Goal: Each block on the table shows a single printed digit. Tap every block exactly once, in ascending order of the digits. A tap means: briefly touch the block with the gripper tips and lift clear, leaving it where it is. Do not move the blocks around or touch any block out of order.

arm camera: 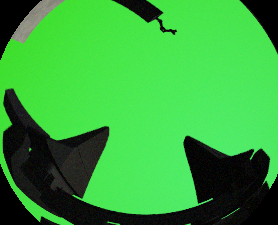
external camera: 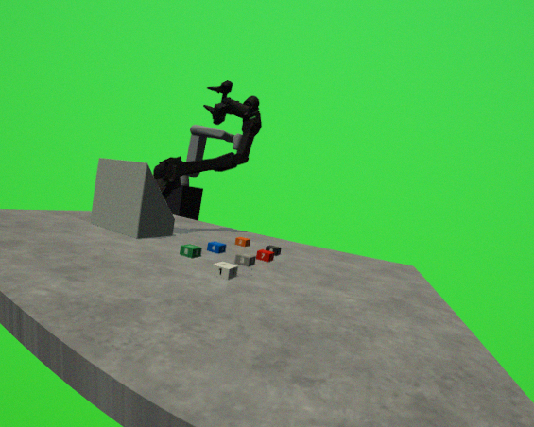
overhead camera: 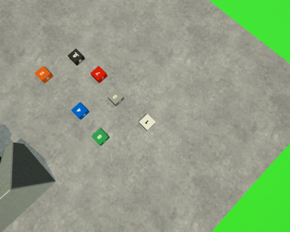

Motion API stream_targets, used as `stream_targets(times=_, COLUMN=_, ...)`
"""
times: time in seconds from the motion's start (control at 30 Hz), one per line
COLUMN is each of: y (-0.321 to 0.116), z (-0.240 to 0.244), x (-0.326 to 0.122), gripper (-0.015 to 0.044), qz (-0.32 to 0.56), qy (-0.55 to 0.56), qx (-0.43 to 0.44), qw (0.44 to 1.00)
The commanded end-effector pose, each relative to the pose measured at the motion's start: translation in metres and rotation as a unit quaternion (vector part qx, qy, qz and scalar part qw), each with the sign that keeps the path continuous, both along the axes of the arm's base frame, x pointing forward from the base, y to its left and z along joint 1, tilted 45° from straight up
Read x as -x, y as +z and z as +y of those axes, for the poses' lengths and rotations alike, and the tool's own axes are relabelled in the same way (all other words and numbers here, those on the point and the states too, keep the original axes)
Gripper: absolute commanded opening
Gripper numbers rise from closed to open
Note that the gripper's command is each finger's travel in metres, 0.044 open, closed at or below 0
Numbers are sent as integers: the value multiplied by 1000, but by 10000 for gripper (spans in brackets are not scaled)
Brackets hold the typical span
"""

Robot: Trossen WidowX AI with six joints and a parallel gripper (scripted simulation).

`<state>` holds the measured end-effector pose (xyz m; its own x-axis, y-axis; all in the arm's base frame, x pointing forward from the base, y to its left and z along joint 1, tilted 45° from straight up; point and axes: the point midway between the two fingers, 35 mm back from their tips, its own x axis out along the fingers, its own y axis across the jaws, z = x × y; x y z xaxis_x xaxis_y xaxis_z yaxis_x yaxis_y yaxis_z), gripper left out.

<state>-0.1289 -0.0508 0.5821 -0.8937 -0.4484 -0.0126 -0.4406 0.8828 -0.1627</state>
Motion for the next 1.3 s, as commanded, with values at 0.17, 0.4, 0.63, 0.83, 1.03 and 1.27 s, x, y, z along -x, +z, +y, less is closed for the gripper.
stream_targets(times=0.17, y=-35, z=-97, x=-3, gripper=400, qz=-84, qy=108, qx=-12, qw=991)
stream_targets(times=0.4, y=-93, z=-191, x=-33, gripper=400, qz=-199, qy=204, qx=-41, qw=958)
stream_targets(times=0.63, y=-169, z=-264, x=-90, gripper=400, qz=-331, qy=266, qx=-92, qw=901)
stream_targets(times=0.83, y=-242, z=-298, x=-150, gripper=400, qz=-439, qy=278, qx=-150, qw=841)
stream_targets(times=1.03, y=-319, z=-305, x=-213, gripper=400, qz=-534, qy=250, qx=-224, qw=776)
stream_targets(times=1.27, y=-409, z=-278, x=-283, gripper=400, qz=-618, qy=165, qx=-318, qw=700)
